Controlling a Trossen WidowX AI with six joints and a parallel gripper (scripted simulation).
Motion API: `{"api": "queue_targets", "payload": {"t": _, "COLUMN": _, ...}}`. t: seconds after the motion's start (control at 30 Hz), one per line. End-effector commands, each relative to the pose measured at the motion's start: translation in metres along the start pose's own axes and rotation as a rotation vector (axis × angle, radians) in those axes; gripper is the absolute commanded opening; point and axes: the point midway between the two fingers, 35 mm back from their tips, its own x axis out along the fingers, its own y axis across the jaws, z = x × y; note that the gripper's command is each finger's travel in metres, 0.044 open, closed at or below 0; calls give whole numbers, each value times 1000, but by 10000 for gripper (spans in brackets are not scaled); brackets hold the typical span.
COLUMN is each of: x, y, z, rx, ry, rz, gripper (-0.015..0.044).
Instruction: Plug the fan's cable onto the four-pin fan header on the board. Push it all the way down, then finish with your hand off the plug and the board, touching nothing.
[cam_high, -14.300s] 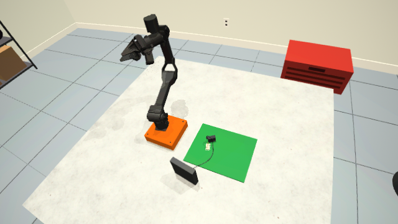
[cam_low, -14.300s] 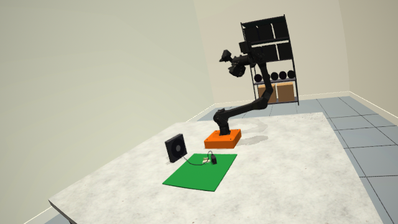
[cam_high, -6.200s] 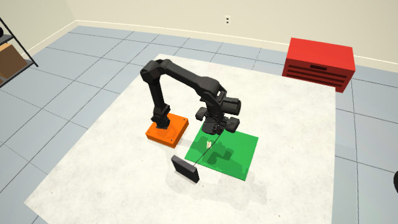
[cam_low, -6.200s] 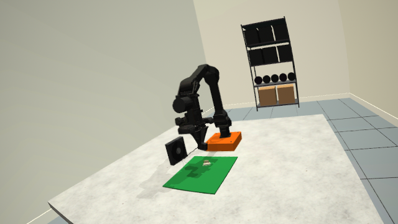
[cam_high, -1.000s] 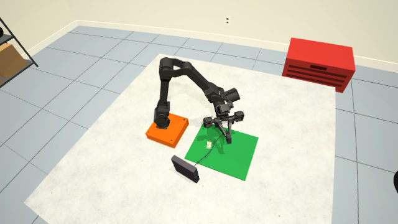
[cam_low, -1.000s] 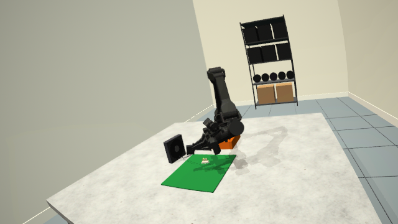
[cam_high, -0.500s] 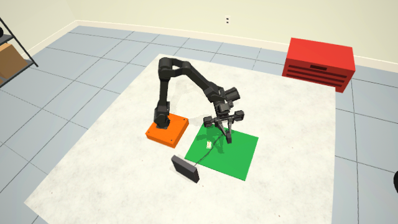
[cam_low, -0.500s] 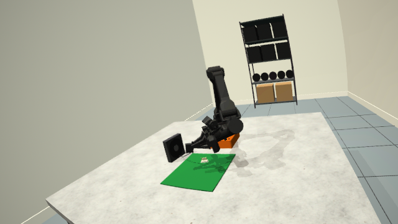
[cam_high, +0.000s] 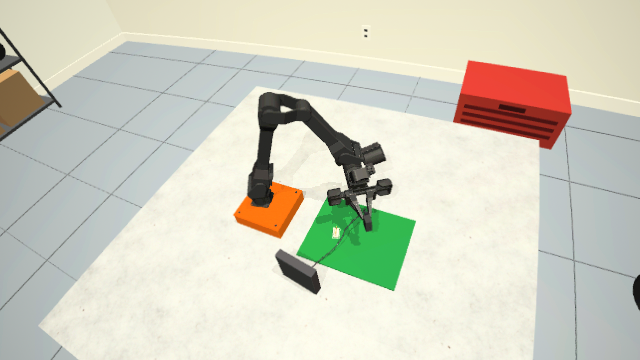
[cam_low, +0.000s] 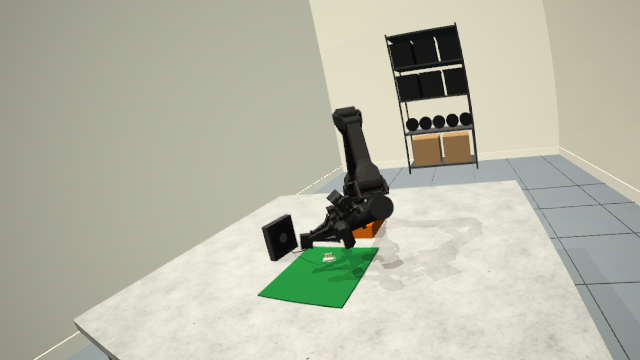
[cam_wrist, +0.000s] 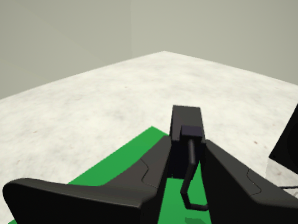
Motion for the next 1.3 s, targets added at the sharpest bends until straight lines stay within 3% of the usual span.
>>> {"api": "queue_targets", "payload": {"t": 0.0, "x": -1, "y": 0, "z": -5, "rx": -6, "ry": -2, "rz": -1, "gripper": 0}}
{"api": "queue_targets", "payload": {"t": 1.27, "x": -3, "y": -3, "z": -38, "rx": -6, "ry": -2, "rz": -1, "gripper": 0}}
